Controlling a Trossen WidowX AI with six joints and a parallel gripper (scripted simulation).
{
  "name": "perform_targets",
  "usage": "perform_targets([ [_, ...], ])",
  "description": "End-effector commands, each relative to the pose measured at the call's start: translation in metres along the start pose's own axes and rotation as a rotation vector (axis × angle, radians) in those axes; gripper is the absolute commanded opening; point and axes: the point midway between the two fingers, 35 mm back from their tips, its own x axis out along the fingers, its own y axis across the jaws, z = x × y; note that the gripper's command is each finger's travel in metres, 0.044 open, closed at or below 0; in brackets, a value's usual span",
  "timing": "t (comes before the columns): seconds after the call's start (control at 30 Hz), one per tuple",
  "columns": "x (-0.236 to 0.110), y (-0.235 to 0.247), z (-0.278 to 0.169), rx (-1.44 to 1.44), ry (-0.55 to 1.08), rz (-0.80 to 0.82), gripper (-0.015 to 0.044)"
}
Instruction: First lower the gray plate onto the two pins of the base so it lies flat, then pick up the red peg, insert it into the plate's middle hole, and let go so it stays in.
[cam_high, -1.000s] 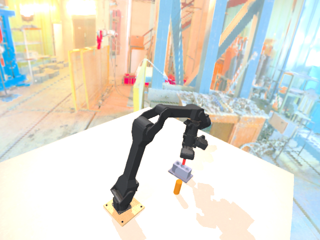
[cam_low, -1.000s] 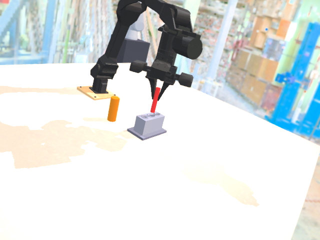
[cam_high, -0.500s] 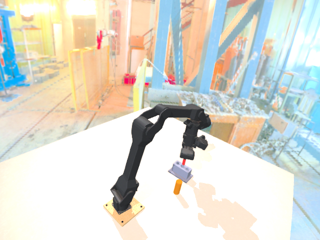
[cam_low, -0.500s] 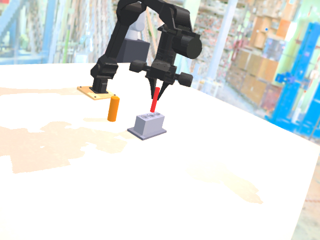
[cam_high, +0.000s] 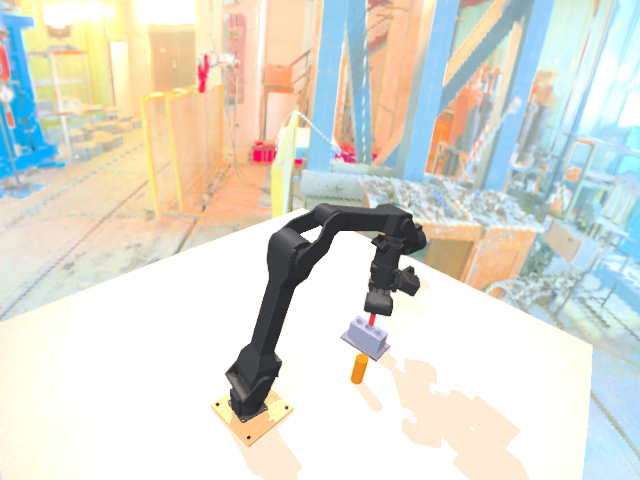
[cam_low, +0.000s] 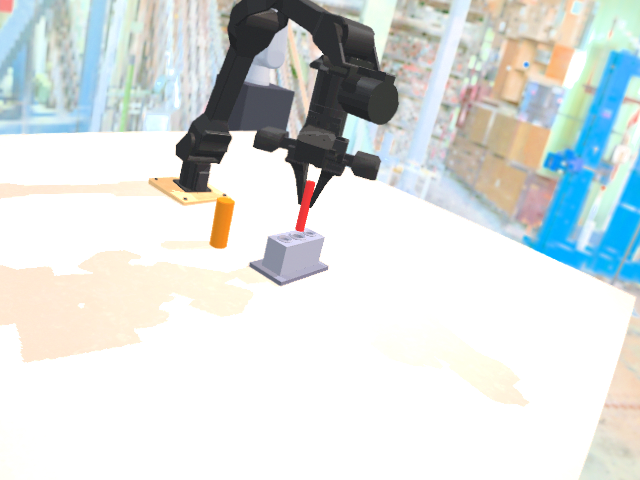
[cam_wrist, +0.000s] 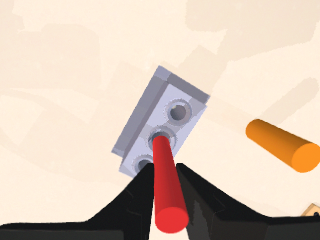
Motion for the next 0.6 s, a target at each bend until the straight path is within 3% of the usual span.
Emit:
perform_targets([
  [0.0,0.0054,-0.0009,-0.0010,-0.002,0.004,-0.003,0.0000],
  [0.57,0.0126,-0.0011,-0.0015,-0.002,0.003,-0.003,0.0000],
])
